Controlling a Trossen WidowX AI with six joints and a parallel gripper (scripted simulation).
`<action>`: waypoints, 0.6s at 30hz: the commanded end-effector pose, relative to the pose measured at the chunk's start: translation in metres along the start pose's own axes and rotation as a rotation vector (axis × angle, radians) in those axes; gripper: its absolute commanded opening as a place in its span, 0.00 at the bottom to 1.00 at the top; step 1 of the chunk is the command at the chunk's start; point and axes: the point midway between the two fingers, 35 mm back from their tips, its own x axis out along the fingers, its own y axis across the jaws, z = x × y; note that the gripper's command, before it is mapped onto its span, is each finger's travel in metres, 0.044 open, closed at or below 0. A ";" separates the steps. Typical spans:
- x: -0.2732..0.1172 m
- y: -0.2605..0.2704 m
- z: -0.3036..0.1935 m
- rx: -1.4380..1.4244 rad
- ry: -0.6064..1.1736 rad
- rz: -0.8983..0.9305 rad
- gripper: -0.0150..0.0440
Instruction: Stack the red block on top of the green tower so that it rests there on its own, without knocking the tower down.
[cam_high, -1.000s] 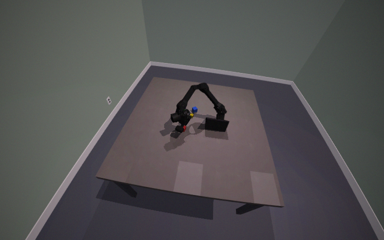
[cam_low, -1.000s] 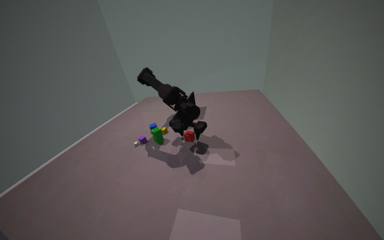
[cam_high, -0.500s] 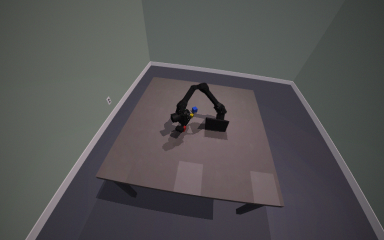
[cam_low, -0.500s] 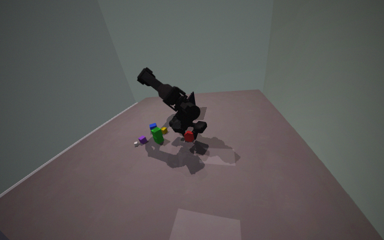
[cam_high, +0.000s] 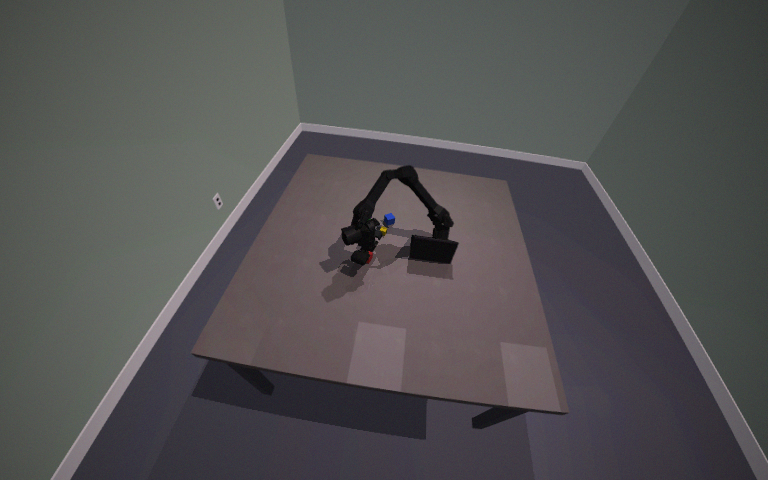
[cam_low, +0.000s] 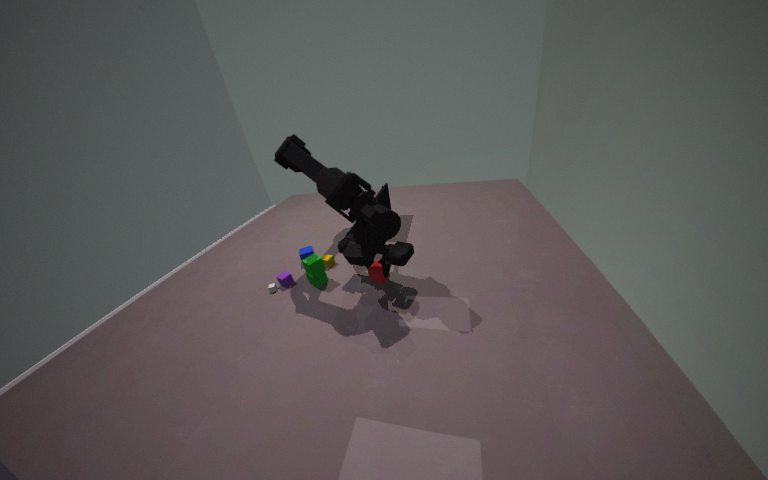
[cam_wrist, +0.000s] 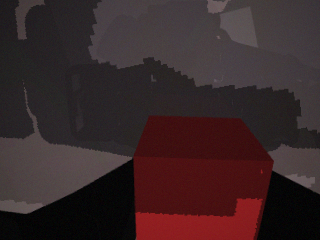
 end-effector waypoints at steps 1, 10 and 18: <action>-0.014 0.001 0.001 0.003 -0.006 0.004 0.25; -0.053 0.001 0.000 0.003 -0.005 0.005 0.25; -0.088 0.001 0.000 0.002 -0.005 0.006 0.25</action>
